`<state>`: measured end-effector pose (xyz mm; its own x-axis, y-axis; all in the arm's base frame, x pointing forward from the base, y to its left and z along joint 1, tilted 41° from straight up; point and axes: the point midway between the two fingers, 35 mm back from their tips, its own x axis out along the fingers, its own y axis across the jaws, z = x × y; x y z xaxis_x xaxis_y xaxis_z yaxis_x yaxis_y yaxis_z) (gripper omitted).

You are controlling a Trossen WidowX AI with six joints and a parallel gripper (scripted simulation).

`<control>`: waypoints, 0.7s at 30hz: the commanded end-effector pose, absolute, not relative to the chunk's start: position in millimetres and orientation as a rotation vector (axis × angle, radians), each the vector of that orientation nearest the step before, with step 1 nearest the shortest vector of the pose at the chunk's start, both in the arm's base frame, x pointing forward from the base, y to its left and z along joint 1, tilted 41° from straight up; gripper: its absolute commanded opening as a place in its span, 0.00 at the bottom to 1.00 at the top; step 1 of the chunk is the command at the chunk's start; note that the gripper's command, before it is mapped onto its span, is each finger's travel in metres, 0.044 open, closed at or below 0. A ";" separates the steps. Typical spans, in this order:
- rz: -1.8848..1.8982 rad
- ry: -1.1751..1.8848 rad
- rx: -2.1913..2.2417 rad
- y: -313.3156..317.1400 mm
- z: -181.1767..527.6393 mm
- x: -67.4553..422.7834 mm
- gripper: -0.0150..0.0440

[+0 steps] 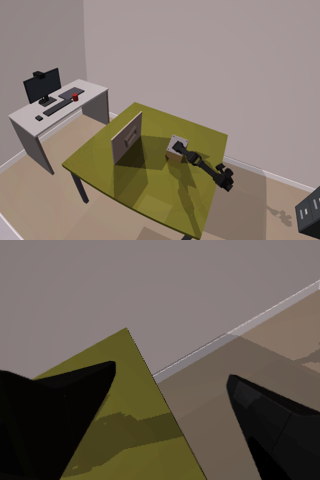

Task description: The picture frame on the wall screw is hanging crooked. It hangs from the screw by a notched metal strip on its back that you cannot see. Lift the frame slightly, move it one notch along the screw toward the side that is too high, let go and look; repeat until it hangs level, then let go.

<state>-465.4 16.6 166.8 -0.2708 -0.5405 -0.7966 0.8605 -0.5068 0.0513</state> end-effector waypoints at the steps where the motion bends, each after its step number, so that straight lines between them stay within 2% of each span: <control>1: -1.910 0.483 0.989 17.7 167.1 -464.7 0.89; 3: -1.965 0.389 1.037 28.7 170.1 -458.9 0.80; 6: -2.149 0.256 1.128 82.6 179.6 -447.4 0.69; 12: -2.442 -0.016 1.287 157.8 192.6 -413.9 0.69; 18: -2.803 -0.404 1.357 249.1 209.2 -351.8 0.69; 21: -2.932 -0.570 1.312 271.9 217.2 -329.2 0.69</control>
